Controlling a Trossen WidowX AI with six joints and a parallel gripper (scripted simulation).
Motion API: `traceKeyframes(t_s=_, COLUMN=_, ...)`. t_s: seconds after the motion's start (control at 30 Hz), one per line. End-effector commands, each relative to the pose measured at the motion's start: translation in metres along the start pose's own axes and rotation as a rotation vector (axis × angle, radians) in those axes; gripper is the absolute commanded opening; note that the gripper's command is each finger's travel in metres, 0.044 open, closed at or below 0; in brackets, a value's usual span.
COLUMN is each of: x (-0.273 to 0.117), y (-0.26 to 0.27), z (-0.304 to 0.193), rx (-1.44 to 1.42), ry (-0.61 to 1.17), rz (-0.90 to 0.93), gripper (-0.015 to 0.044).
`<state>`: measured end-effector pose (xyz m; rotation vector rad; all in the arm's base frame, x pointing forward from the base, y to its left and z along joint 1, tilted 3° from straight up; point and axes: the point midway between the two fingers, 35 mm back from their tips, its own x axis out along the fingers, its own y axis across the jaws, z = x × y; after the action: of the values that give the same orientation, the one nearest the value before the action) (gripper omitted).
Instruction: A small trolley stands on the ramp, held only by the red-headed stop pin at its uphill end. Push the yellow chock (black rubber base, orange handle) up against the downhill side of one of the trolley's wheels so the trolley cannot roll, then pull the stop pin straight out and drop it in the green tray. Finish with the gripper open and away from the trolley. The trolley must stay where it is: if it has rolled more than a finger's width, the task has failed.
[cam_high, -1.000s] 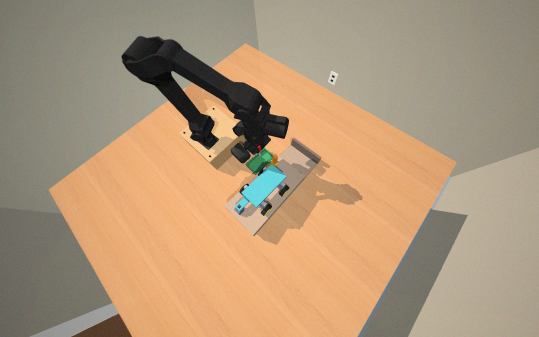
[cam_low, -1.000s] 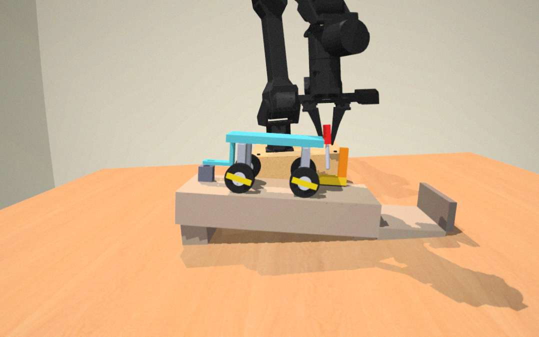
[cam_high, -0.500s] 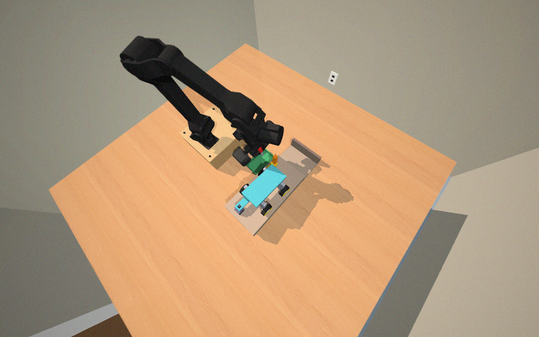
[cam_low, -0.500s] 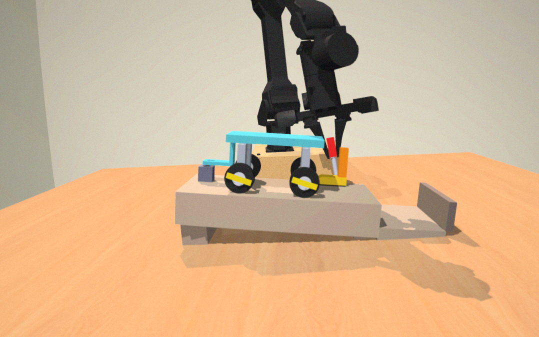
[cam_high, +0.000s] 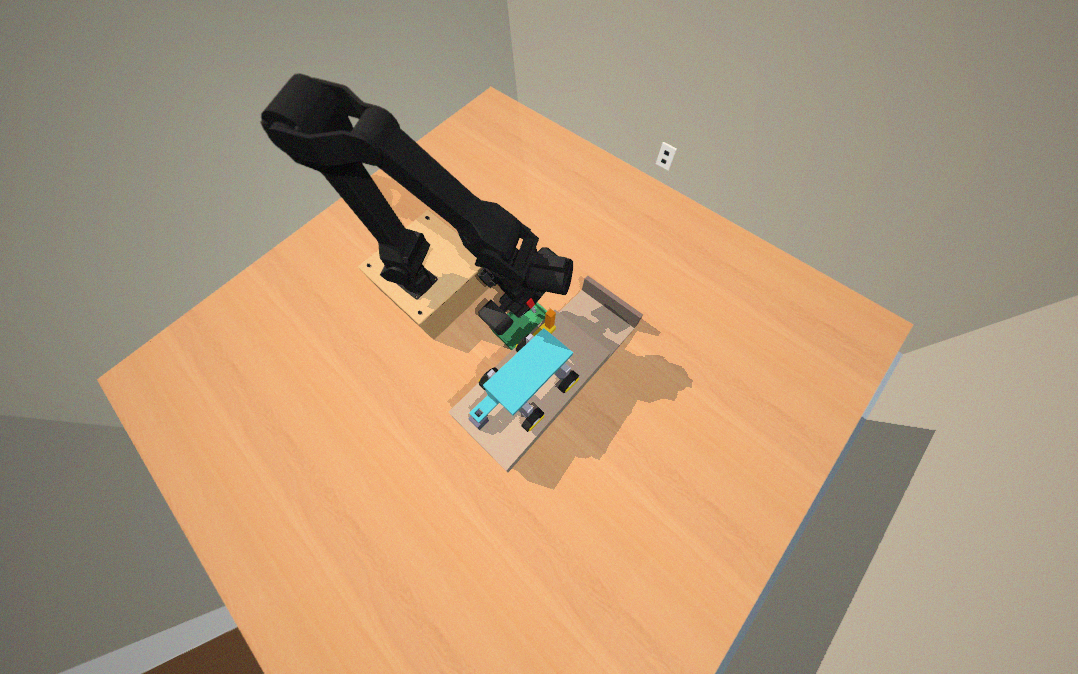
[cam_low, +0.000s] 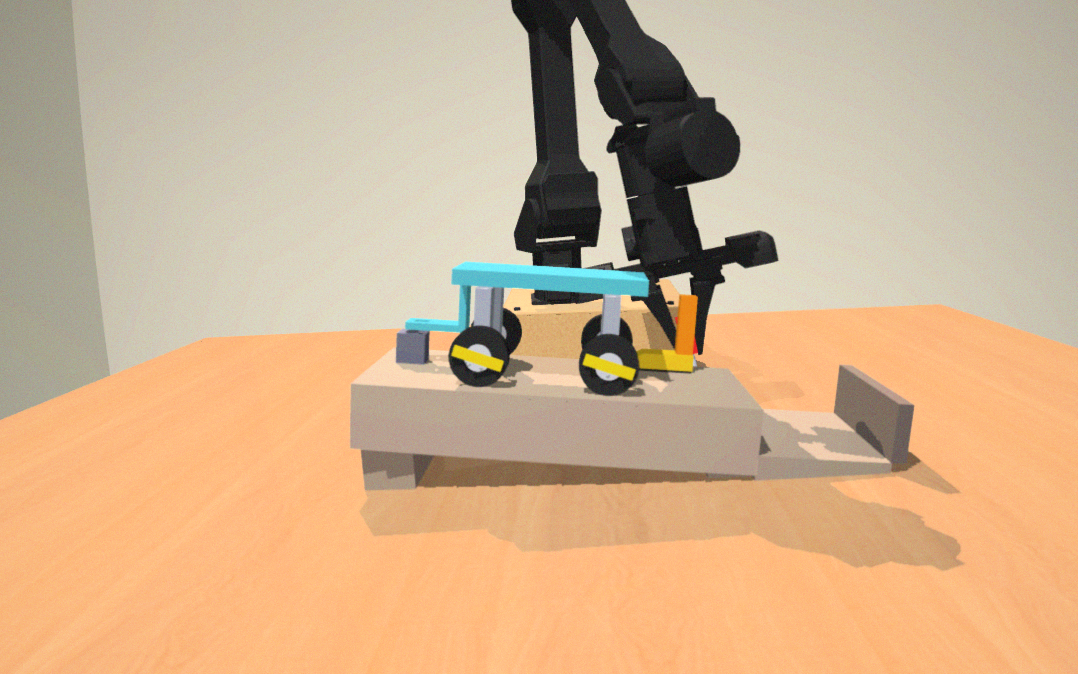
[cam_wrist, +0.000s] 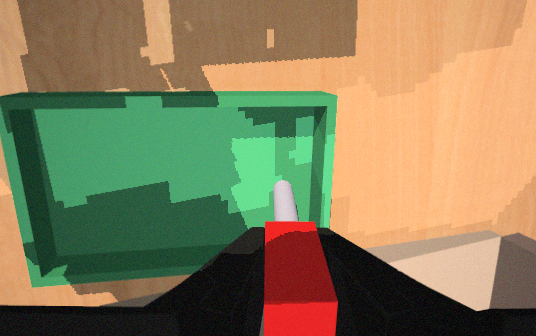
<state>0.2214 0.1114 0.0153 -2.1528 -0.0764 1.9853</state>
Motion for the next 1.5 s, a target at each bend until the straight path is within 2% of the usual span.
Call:
traceKeyframes(t_s=0.0, x=0.007, y=-0.001, z=0.002, rx=0.004, ry=-0.004, rz=-0.001, gripper=0.0000)
traceKeyframes(t_s=0.03, x=0.007, y=-0.001, z=0.002, rx=0.004, ry=-0.004, rz=-0.001, gripper=0.0000)
traceKeyframes(t_s=0.27, x=0.006, y=0.002, z=0.002, rx=0.004, ry=-0.004, rz=-0.001, gripper=0.0184)
traceKeyframes(t_s=0.3, x=0.006, y=0.003, z=0.002, rx=0.004, ry=-0.004, rz=-0.001, gripper=0.0190)
traceKeyframes(t_s=1.47, x=0.010, y=0.023, z=-0.001, rx=0.003, ry=-0.004, rz=0.001, gripper=0.0190)
